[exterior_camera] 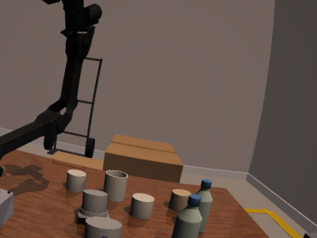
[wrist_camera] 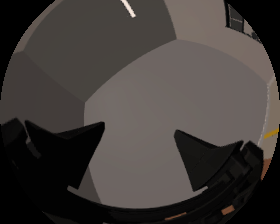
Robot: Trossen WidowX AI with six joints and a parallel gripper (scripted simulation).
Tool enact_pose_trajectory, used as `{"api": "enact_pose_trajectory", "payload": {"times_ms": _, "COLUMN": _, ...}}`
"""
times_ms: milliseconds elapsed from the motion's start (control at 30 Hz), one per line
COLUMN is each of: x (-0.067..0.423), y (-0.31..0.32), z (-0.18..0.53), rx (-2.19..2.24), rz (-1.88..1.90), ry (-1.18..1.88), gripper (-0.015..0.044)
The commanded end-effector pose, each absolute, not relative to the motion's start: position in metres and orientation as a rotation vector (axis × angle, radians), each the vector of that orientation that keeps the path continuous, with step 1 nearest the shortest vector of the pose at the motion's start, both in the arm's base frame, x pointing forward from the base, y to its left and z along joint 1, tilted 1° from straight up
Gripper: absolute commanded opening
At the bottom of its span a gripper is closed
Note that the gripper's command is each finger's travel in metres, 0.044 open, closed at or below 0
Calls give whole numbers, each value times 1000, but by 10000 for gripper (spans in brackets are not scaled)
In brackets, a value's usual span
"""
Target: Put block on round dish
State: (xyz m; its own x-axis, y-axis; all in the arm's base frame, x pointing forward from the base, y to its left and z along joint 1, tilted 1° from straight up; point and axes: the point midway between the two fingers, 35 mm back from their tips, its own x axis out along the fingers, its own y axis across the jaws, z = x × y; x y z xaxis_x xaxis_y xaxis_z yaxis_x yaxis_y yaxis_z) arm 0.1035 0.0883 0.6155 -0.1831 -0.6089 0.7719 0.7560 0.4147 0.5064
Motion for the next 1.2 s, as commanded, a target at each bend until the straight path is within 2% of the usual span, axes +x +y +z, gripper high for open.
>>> {"api": "enact_pose_trajectory", "payload": {"times_ms": 0, "x": 85, "y": 71, "z": 610, "rx": -89, "rz": -1255, "ry": -1202, "gripper": 440}}
{"api": "enact_pose_trajectory", "payload": {"times_ms": 567, "x": 38, "y": -13, "z": 565, "rx": 149, "rz": -1286, "ry": -854, "gripper": 440}}
{"api": "enact_pose_trajectory", "payload": {"times_ms": 1167, "x": 50, "y": -91, "z": 491, "rx": 281, "rz": -1153, "ry": -397, "gripper": 440}}
